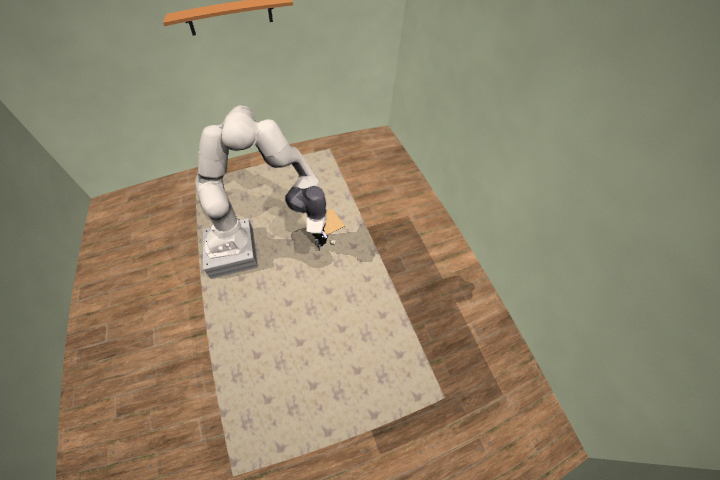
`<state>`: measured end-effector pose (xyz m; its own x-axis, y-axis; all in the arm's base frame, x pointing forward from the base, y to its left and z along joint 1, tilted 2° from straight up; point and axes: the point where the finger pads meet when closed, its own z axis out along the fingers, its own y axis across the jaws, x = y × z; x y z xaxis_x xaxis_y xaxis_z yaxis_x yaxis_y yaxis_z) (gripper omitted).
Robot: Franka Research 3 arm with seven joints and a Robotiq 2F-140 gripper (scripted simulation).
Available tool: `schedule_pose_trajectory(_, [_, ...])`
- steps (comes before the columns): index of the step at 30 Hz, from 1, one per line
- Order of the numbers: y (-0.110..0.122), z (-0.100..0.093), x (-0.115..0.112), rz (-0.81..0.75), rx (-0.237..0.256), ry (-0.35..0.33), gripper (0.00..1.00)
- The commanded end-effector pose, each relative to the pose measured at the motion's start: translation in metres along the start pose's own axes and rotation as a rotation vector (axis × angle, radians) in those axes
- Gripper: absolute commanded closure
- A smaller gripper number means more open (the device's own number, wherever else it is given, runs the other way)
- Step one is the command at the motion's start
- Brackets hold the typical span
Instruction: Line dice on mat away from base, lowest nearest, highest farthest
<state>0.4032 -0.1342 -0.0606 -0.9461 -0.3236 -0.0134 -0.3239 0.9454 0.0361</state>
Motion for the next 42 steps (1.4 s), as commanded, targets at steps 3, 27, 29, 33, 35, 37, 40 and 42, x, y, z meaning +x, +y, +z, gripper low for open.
schedule_pose_trajectory(3, [-0.001,0.000,0.000,-0.003,0.002,-0.001,0.91])
schedule_pose_trajectory(27, [-0.001,-0.094,0.000,-0.003,0.002,-0.001,0.91])
schedule_pose_trajectory(29, [-0.001,-0.098,0.000,-0.003,0.002,-0.001,0.91])
schedule_pose_trajectory(33, [-0.001,-0.100,0.000,-0.003,0.002,-0.001,0.91])
schedule_pose_trajectory(35, [-0.001,-0.100,0.000,-0.003,0.002,-0.001,0.91])
schedule_pose_trajectory(37, [-0.001,-0.100,0.000,-0.003,0.002,-0.001,0.91])
schedule_pose_trajectory(40, [0.000,-0.100,-0.002,0.001,0.003,-0.001,0.91])
schedule_pose_trajectory(42, [0.004,-0.101,-0.010,0.024,0.004,-0.001,0.91])
